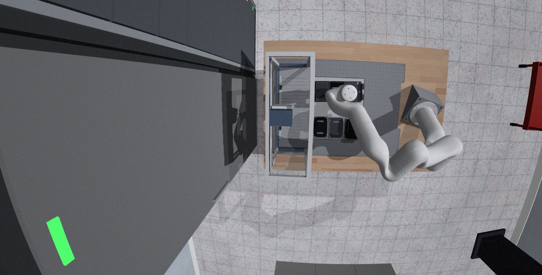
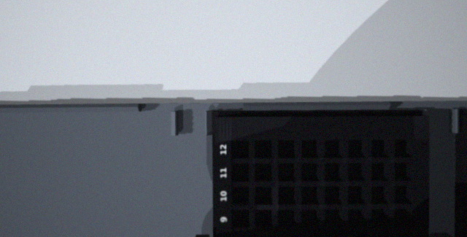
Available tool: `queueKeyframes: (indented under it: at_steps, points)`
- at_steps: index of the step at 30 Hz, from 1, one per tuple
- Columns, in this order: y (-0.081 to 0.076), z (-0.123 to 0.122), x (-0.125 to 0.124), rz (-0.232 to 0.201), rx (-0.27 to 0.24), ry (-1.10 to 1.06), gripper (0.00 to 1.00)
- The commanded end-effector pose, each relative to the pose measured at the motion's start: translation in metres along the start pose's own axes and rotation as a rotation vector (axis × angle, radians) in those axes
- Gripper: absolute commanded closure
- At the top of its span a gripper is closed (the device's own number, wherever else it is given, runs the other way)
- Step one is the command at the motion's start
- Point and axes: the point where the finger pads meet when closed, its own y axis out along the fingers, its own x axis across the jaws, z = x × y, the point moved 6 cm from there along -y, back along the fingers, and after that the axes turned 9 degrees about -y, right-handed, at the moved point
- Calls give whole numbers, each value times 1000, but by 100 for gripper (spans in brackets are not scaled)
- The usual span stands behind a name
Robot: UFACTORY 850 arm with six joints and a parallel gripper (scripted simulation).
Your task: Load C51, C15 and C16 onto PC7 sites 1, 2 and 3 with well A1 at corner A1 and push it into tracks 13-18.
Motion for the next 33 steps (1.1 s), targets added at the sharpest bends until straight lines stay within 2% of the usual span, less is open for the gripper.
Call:
queueKeyframes:
  at_steps: [1, 18, 33]
  points:
    - [-1, 0, 1, -1, -1, 0, 0]
    - [-1, 0, 1, -1, -1, 0, 0]
    - [-22, 0, 1, -1, -1, 0, 0]
